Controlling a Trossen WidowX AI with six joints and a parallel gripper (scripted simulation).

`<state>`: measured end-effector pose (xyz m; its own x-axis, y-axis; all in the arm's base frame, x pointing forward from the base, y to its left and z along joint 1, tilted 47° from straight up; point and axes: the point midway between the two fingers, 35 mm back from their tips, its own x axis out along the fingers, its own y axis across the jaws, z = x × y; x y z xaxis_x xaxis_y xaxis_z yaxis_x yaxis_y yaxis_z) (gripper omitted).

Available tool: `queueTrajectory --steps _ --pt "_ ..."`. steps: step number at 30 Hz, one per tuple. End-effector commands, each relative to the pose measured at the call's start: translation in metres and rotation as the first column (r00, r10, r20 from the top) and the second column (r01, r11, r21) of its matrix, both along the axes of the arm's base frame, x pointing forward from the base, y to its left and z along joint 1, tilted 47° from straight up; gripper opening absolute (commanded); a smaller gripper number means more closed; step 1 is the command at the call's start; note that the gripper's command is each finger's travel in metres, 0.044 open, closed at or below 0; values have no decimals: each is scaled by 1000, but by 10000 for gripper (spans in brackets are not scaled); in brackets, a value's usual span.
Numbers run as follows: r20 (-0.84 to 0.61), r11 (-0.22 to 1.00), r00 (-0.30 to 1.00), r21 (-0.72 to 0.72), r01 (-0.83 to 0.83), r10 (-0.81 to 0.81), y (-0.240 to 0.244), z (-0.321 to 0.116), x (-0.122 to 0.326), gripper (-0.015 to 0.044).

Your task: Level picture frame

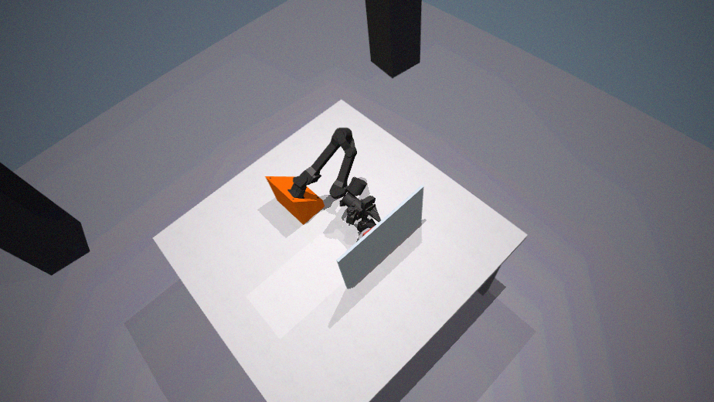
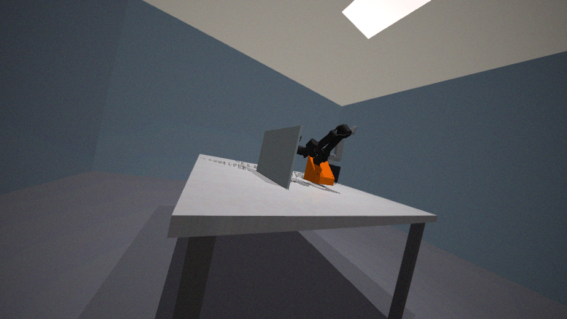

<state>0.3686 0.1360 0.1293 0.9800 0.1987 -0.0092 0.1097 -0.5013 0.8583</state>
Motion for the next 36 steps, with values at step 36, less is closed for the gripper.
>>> queueTrajectory --steps 36 --pt "0 1000 1000 -6 -4 4 2 -1 3 234"
